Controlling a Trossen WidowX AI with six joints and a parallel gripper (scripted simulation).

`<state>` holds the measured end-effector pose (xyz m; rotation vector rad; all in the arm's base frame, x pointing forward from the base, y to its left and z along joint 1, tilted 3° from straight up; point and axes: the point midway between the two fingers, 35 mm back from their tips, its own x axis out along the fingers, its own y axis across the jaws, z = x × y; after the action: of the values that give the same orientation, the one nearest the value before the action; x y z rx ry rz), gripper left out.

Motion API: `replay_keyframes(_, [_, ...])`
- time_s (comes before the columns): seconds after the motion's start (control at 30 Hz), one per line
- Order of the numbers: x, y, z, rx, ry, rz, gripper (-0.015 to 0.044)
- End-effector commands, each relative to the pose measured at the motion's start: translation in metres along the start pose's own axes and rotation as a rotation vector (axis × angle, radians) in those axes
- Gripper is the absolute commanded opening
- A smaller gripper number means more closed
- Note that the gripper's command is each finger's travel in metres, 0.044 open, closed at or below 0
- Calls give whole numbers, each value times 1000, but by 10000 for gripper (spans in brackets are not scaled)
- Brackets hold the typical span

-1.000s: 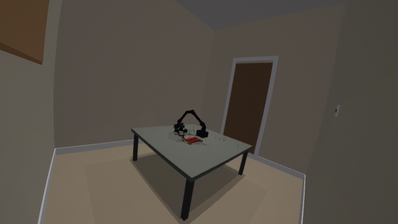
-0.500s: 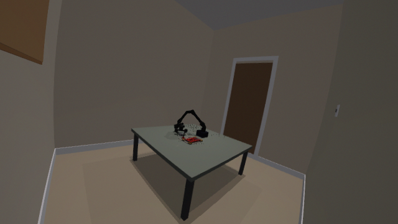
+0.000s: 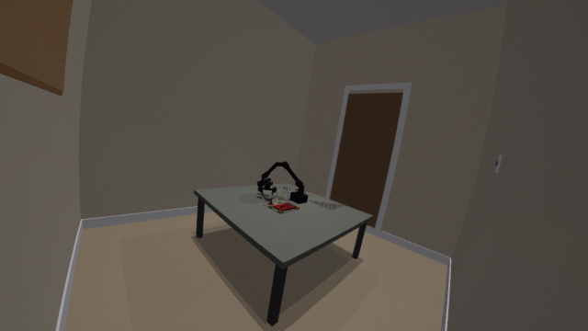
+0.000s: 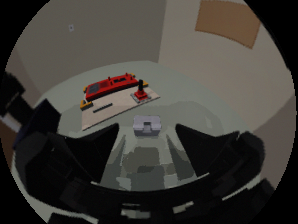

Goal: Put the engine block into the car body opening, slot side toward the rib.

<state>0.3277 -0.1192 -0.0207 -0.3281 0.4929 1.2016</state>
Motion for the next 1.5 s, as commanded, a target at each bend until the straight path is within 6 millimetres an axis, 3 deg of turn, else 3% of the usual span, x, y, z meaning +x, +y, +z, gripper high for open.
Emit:
replay_keyframes(0.0, [1,0,0,1,0,0,440])
replay_keyframes(0.37, [2,1,1,2,18,13,440])
replay_keyframes(0.9, [18,11,15,14,519,162,440])
replay_keyframes(1.47, [9,-1,46,-3,1004,-2,440])
